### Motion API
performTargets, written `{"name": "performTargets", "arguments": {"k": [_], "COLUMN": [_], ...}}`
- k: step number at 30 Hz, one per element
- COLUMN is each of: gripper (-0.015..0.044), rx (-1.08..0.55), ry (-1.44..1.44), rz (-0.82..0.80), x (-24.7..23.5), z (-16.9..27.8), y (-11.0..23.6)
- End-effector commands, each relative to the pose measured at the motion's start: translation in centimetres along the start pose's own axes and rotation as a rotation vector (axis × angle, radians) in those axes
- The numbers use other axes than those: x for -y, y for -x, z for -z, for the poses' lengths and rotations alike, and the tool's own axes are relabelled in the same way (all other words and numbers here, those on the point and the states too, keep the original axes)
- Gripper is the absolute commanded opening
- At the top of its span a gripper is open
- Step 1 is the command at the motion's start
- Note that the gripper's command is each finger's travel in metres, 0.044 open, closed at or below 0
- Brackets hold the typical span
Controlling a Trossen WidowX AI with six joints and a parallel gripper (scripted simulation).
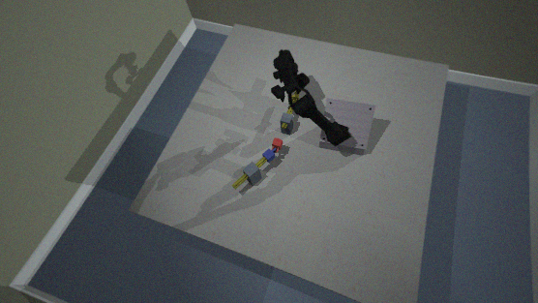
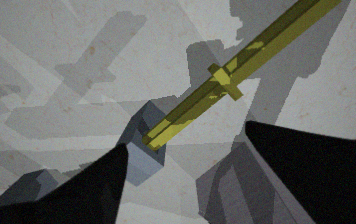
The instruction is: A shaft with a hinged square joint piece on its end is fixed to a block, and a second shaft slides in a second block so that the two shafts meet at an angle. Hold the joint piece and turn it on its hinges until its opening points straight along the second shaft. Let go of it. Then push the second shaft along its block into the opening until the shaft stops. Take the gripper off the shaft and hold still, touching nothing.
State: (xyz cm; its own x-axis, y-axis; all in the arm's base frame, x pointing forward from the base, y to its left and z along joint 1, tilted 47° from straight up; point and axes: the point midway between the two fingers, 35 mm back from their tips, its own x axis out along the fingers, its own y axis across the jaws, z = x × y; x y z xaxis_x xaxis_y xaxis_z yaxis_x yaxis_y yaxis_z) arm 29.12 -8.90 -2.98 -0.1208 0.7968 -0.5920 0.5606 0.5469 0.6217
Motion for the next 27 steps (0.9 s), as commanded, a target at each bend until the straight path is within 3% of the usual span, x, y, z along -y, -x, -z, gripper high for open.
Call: {"name": "performTargets", "arguments": {"k": [1, 16, 27], "gripper": [0.0440, 0.0440, 0.0440], "rx": [0.016, 0.039, 0.044], "ry": [0.133, 0.602, 0.535], "rz": [0.031, 0.149, 0.152], "x": [1.7, 8.2, 8.5], "z": [-1.1, -4.6, -4.8], "y": [0.3, 1.2, 0.9]}}
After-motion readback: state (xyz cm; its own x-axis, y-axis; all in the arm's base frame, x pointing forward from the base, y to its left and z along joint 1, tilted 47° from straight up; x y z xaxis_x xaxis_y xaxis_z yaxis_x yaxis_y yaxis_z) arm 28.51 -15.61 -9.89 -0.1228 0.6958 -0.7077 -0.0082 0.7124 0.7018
